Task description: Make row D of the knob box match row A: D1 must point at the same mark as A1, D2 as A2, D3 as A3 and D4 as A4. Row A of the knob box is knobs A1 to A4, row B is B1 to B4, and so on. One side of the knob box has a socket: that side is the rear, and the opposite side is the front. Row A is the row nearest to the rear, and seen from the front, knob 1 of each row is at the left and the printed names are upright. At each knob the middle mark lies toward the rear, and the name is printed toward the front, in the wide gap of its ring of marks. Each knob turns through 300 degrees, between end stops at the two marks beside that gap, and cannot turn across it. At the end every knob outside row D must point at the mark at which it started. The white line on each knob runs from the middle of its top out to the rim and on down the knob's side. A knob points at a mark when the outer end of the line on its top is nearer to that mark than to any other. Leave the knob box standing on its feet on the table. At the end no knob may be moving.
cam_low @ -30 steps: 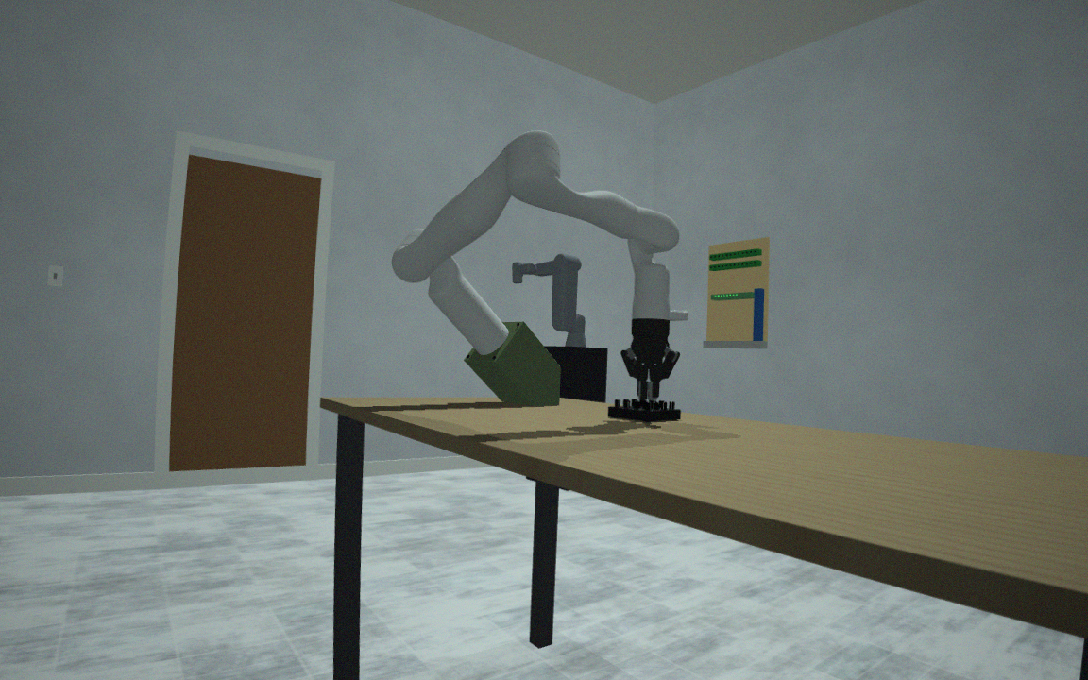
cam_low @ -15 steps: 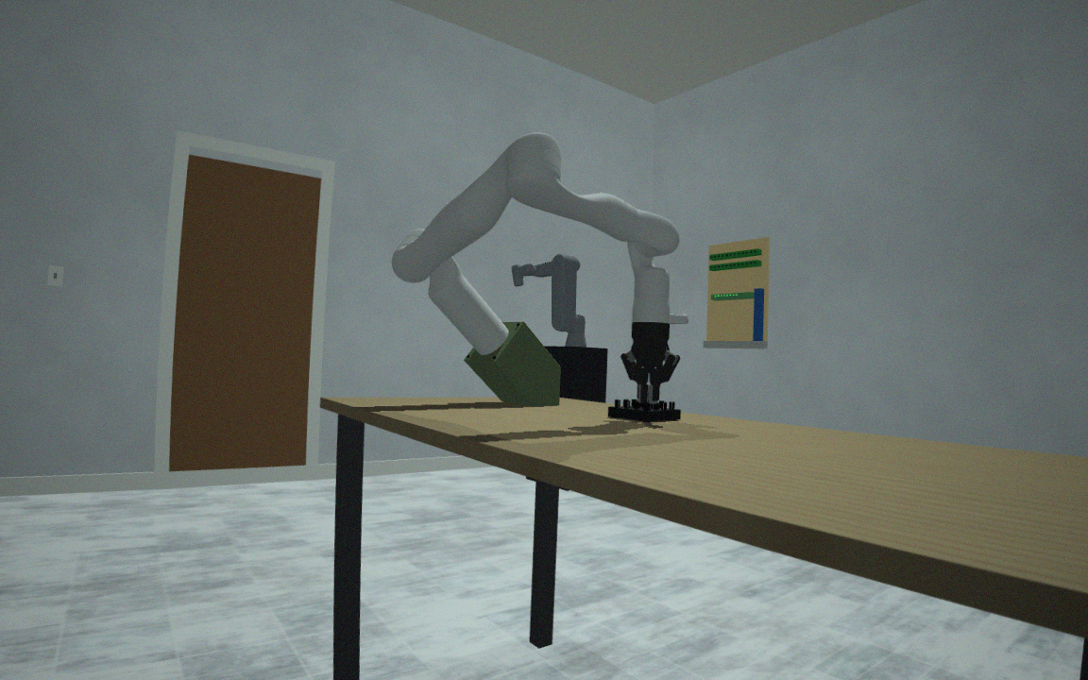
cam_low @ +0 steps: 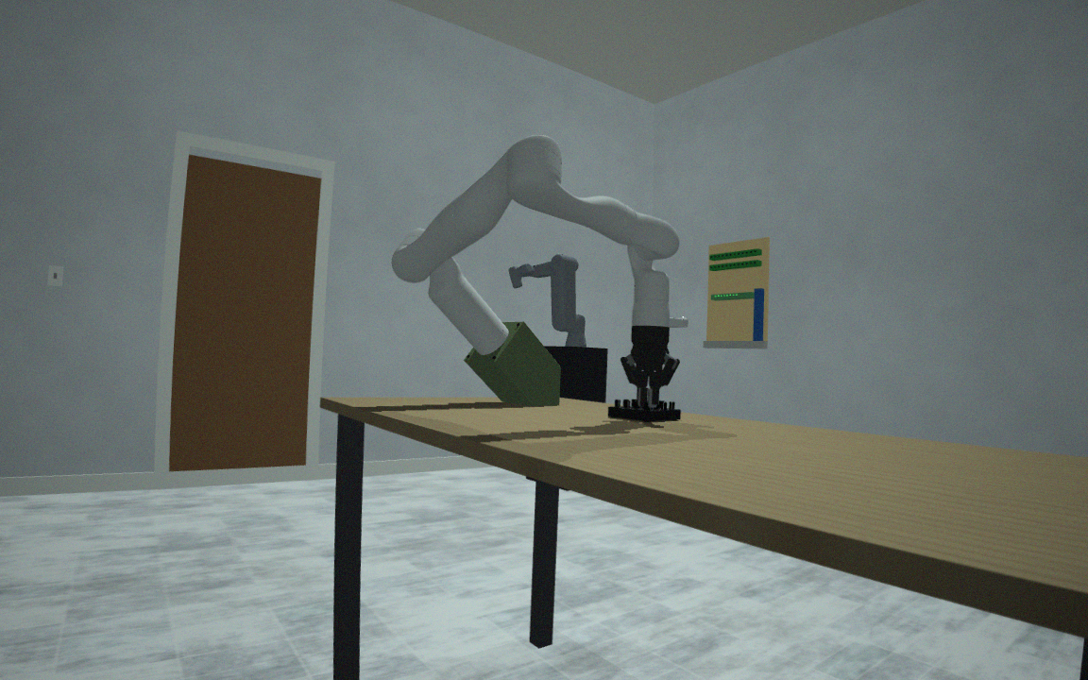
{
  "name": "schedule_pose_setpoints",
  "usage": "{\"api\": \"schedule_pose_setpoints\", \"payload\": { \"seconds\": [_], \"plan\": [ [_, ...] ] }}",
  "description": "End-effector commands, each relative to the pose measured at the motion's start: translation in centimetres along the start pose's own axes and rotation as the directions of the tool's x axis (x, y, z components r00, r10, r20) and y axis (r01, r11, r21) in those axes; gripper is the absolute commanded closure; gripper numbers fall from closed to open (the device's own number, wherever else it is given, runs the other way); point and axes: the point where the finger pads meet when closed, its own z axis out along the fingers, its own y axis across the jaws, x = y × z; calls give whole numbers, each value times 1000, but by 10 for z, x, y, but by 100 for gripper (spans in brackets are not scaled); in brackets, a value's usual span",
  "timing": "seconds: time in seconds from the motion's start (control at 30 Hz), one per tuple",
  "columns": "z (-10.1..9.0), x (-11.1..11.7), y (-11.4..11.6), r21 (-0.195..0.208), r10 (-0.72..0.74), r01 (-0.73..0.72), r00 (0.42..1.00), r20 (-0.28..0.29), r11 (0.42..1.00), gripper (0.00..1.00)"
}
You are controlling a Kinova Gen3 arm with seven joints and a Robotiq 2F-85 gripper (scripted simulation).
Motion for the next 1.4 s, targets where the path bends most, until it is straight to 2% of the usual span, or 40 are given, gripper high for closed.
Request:
{"api": "schedule_pose_setpoints", "payload": {
  "seconds": [0.0,1.1,1.13,1.37],
  "plan": [
    [-1,0,0,-1,0,0,1000,-1,1000,81],
    [-1,0,0,-1,0,0,1000,-1,1000,81],
    [-1,0,0,-1,0,0,1000,-1,1000,92],
    [-1,0,0,-1,0,0,1000,-1,1000,92]
  ]
}}
